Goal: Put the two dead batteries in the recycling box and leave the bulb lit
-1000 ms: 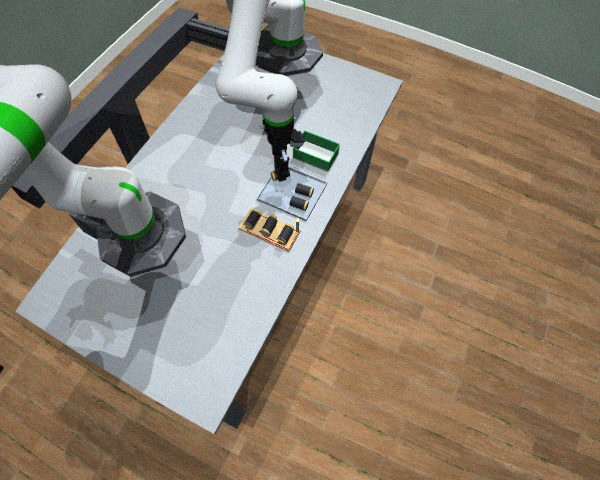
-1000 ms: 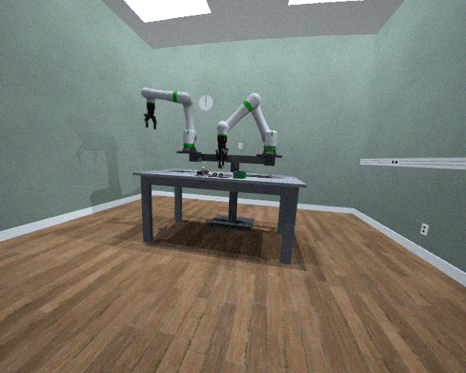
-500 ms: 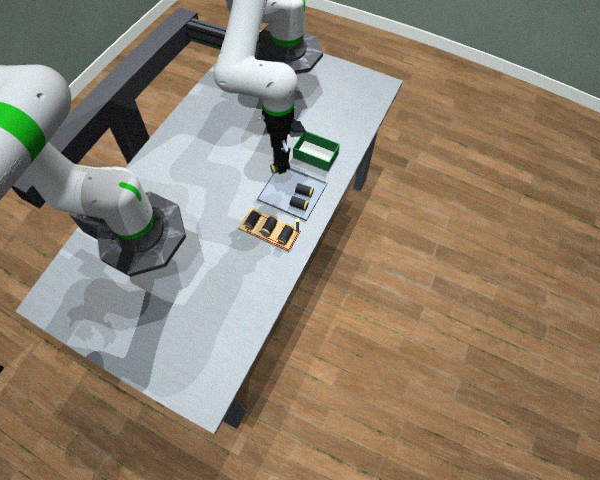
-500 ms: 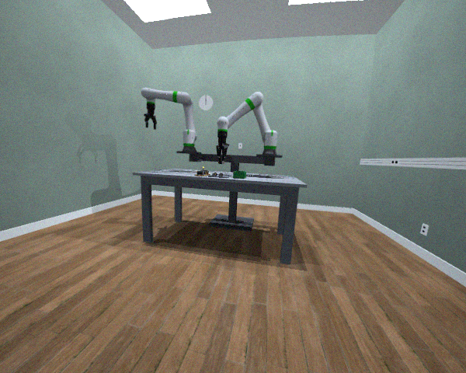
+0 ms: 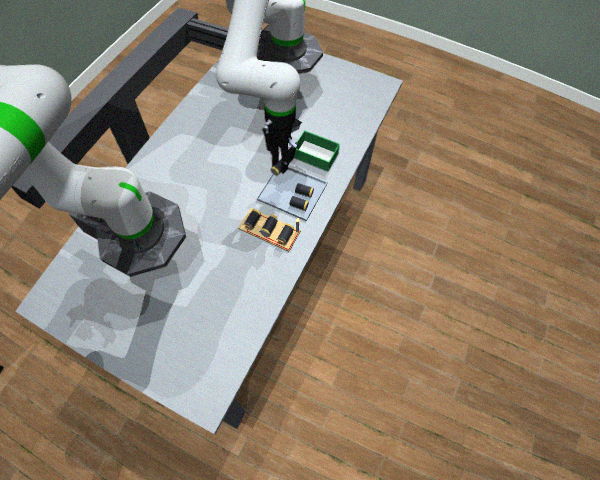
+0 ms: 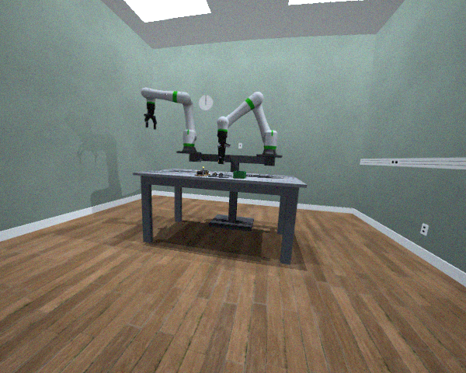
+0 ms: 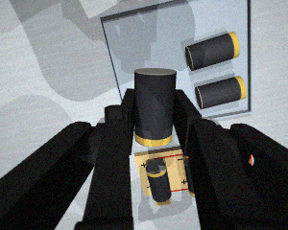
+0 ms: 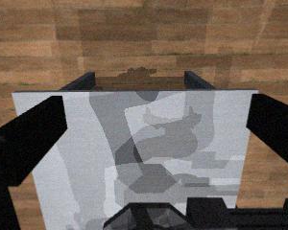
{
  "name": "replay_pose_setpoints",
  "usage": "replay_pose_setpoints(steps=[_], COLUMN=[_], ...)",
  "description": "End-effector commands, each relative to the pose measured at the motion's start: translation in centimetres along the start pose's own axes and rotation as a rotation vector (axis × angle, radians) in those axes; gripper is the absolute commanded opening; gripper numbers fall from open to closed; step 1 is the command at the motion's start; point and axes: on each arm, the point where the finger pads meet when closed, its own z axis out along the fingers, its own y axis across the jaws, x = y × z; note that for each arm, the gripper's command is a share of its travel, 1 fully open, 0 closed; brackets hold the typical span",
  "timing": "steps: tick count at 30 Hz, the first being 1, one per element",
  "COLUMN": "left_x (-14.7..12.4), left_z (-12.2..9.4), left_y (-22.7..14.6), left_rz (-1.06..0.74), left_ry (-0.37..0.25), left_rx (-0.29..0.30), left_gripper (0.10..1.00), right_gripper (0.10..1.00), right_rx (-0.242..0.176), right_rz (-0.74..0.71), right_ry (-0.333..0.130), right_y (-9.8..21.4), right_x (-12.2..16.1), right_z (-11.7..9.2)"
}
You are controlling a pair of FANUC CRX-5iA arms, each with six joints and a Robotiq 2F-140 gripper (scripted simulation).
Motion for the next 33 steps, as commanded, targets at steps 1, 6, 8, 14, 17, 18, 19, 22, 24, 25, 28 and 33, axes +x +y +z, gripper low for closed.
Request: replay_pose_setpoints(steps=[1,6,8,14,17,18,19,22,24,25,28,33], left_x=[-0.1,-0.1,-0.1,-0.1,-1.5,-2.3,-2.9,-3.4,-3.7,-3.7,-3.7,-3.7], left_z=[-0.1,-0.1,-0.1,-0.1,-0.1,-0.1,-0.1,-0.1,-0.1,-0.1,-0.1,-0.1], left_y=[0.0,0.0,0.0,0.0,0.1,0.2,0.2,0.3,0.3,0.3,0.3,0.3], left_rz=[-0.182,-0.213,-0.215,-0.215,-0.215,-0.215,-0.215,-0.215,-0.215,-0.215,-0.215,-0.215], left_ry=[0.007,0.007,0.007,0.007,0.007,0.007,0.007,0.007,0.007,0.007,0.007,0.007], left_rx=[-0.021,-0.021,-0.021,-0.021,-0.022,-0.022,-0.022,-0.022,-0.022,-0.022,-0.022,-0.022], left_gripper=[0.244,0.244,0.244,0.244,0.244,0.244,0.244,0.244,0.244,0.244,0.244,0.244], right_gripper=[1.000,1.000,1.000,1.000,1.000,1.000,1.000,1.000,1.000,1.000,1.000,1.000], right_rx=[0.000,0.000,0.000,0.000,0.000,0.000,0.000,0.000,0.000,0.000,0.000,0.000], right_rz=[0.000,0.000,0.000,0.000,0.000,0.000,0.000,0.000,0.000,0.000,0.000,0.000], right_ry=[0.002,0.002,0.002,0.002,0.002,0.002,0.002,0.002,0.002,0.002,0.002,0.002], right_y=[0.0,0.0,0.0,0.0,0.0,0.0,0.0,0.0,0.0,0.0,0.0,0.0], right_x=[0.0,0.0,0.0,0.0,0.0,0.0,0.0,0.0,0.0,0.0,0.0,0.0], right_z=[-0.1,-0.1,-0.1,-0.1,-0.1,-0.1,-0.1,-0.1,-0.1,-0.1,-0.1,-0.1])
